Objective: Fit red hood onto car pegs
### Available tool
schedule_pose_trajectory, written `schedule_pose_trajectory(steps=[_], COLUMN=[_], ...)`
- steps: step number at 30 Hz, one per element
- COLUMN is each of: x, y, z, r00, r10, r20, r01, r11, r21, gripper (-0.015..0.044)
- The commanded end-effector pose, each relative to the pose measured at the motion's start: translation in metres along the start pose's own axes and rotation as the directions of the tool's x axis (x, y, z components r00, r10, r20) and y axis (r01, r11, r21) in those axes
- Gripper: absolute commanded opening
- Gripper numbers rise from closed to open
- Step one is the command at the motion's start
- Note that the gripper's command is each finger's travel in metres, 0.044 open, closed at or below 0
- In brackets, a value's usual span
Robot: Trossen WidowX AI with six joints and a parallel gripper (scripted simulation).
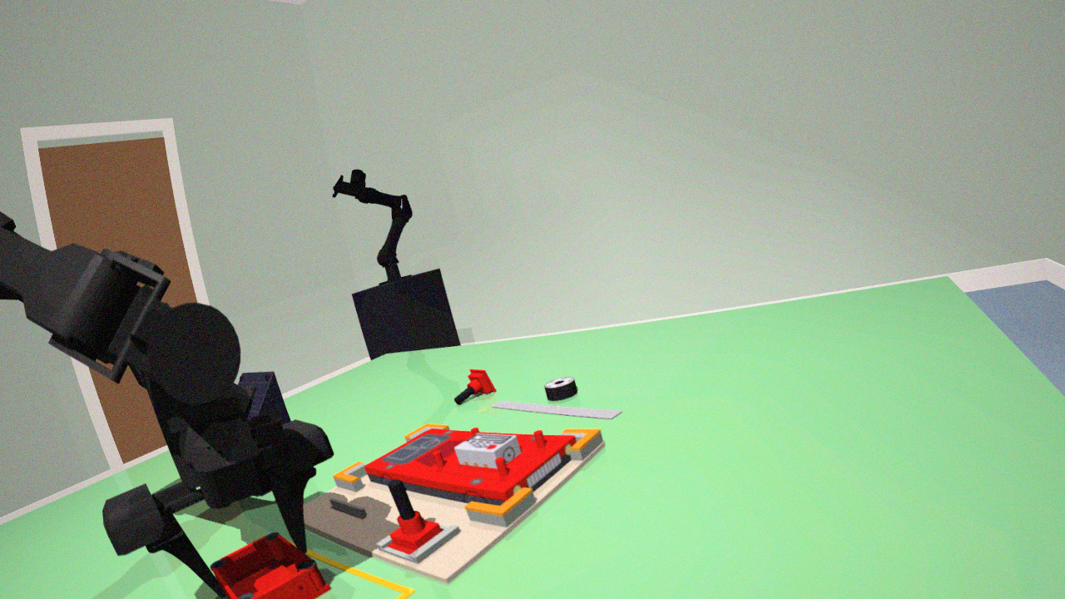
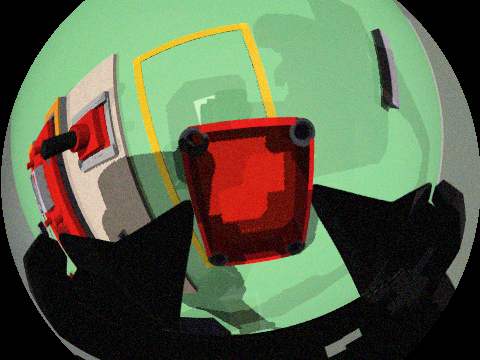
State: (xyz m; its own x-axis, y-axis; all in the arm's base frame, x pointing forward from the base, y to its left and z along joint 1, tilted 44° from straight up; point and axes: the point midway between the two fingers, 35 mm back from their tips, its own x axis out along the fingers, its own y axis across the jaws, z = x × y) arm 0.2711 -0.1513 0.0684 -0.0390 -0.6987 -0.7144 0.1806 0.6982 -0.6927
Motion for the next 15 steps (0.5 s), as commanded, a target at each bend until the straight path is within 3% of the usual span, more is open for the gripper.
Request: schedule_pose_trajectory(steps=[1, 8, 15], x=[-0.0003, -0.0003, -0.0081], y=[0.0, 0.0, 0.0002], z=[0.0001, 0.0001, 0.0001], r00=[1.0, 1.0, 1.0], r10=[0.0, 0.0, 0.001], r20=[0.0, 0.0, 0.0], r01=[0.0, 0.0, -0.001], r11=[1.0, 1.0, 1.0], r21=[0.001, 0.001, 0.0], gripper=[0.0322, 0.0275, 0.0091])
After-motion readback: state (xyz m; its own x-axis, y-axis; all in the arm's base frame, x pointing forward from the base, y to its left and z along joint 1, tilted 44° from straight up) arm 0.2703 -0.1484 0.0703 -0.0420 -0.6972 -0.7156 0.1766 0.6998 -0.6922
